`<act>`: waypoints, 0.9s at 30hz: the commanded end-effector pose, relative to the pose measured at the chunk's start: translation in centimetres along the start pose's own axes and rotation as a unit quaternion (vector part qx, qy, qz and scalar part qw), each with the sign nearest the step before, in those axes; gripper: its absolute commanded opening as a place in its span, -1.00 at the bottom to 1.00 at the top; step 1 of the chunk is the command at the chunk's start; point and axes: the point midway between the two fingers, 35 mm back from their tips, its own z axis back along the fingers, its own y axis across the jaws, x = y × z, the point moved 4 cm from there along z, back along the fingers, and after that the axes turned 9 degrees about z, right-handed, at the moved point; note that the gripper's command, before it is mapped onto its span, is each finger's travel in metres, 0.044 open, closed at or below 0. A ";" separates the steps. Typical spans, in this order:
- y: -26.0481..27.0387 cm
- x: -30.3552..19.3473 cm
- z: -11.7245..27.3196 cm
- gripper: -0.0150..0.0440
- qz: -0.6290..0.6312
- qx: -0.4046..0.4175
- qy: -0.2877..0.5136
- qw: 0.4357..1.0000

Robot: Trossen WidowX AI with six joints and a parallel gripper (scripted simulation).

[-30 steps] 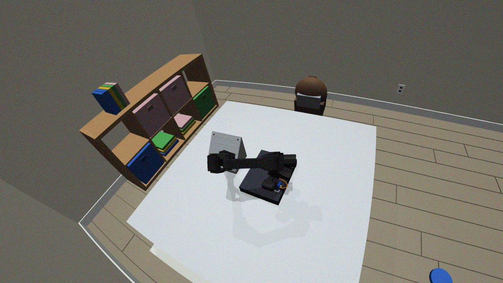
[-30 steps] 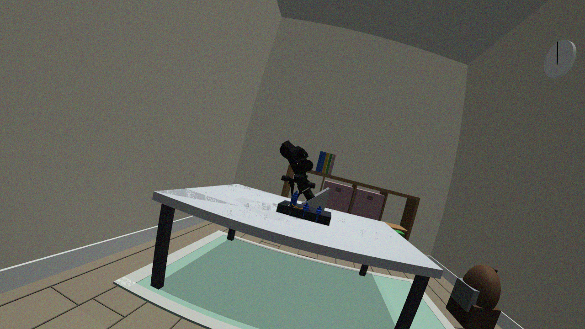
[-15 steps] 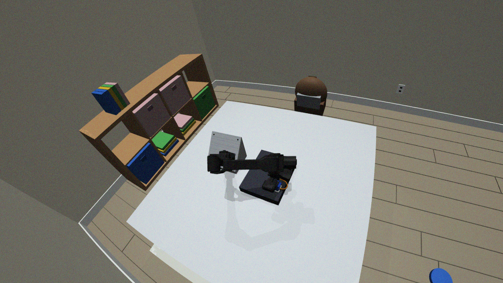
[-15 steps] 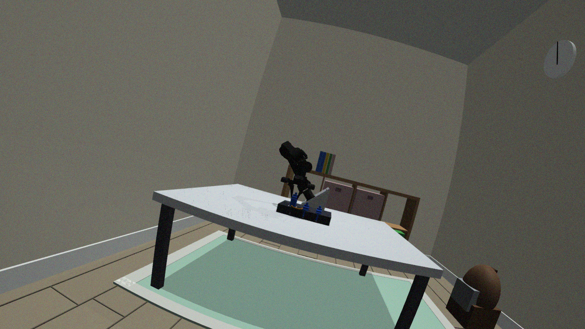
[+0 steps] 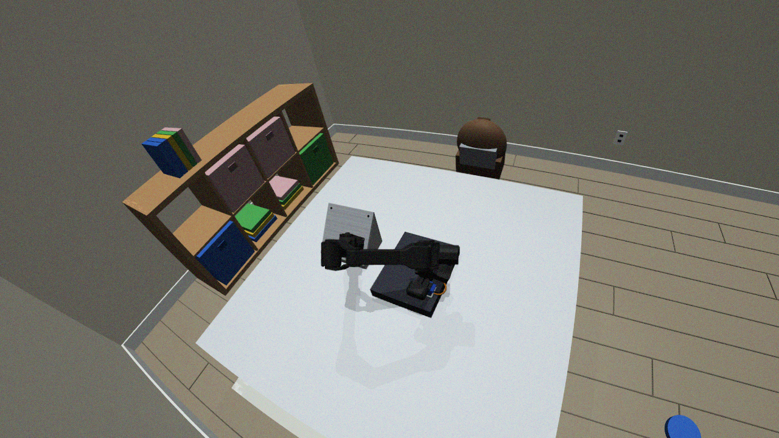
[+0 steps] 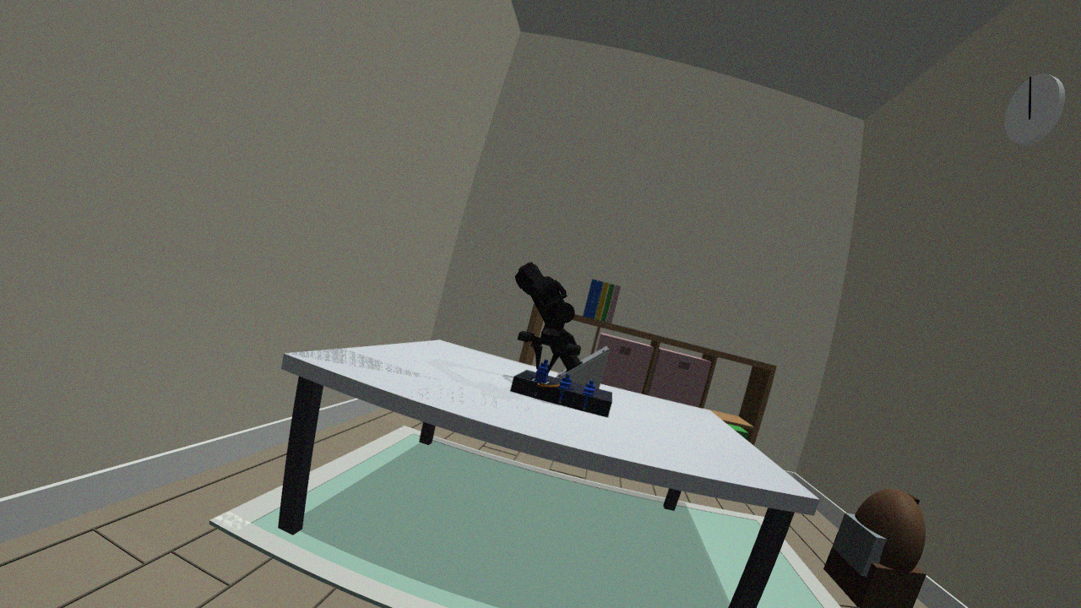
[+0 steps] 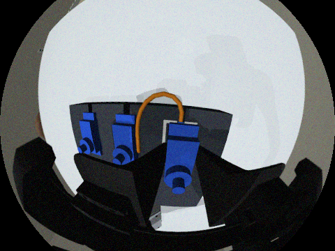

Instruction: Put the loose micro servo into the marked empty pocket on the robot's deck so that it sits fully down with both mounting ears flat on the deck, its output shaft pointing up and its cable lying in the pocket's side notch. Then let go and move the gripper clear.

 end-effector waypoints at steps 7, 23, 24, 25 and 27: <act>0.1 -0.1 -0.9 -0.49 0.004 -0.001 -0.001 1.000; 0.1 -0.1 -2.2 -0.49 0.004 -0.002 -0.001 1.000; 0.1 -0.1 -2.3 -0.49 0.004 -0.002 -0.001 1.000; 0.1 -0.1 -2.4 -0.49 0.004 -0.002 -0.001 1.000; 0.1 -0.1 -2.6 -0.49 0.004 -0.002 -0.001 1.000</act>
